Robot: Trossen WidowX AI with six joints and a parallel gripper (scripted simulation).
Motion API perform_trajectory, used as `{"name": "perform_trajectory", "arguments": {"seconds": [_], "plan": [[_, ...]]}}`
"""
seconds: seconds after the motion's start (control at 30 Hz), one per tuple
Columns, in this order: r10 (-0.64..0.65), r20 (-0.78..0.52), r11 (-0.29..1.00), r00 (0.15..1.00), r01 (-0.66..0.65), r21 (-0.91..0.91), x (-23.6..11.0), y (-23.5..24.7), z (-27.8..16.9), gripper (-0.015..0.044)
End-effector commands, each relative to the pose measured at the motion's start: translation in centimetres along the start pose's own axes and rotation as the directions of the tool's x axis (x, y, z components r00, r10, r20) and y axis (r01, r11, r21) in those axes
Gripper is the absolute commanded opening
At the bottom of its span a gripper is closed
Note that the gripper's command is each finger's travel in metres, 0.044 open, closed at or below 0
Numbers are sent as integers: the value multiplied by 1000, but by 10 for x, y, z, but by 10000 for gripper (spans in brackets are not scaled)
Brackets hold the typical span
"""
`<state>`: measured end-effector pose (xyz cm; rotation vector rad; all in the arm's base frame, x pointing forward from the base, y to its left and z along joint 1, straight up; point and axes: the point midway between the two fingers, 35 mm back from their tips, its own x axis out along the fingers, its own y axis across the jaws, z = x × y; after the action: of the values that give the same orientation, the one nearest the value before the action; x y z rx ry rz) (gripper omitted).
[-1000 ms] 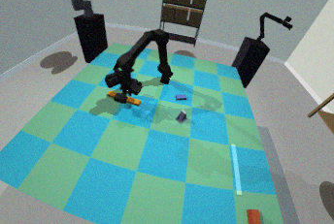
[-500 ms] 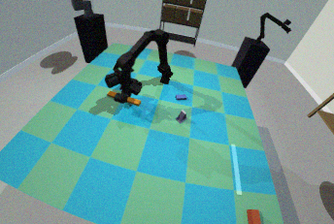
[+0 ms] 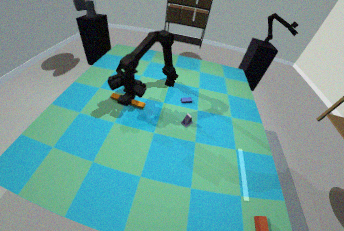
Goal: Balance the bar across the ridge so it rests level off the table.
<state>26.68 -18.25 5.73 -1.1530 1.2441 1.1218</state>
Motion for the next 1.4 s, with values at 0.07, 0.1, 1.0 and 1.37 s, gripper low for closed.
{"name": "perform_trajectory", "arguments": {"seconds": [0.07,0.1,1.0,1.37], "plan": [[-12,-8,1000,1000,12,-1,-17,-4,-2,0],[-12,-8,1000,1000,12,-1,-20,-5,-3,0],[-7,-7,1000,1000,7,-3,-89,-2,-1,0],[-6,-7,1000,1000,6,-27,-105,-5,8,0]]}}
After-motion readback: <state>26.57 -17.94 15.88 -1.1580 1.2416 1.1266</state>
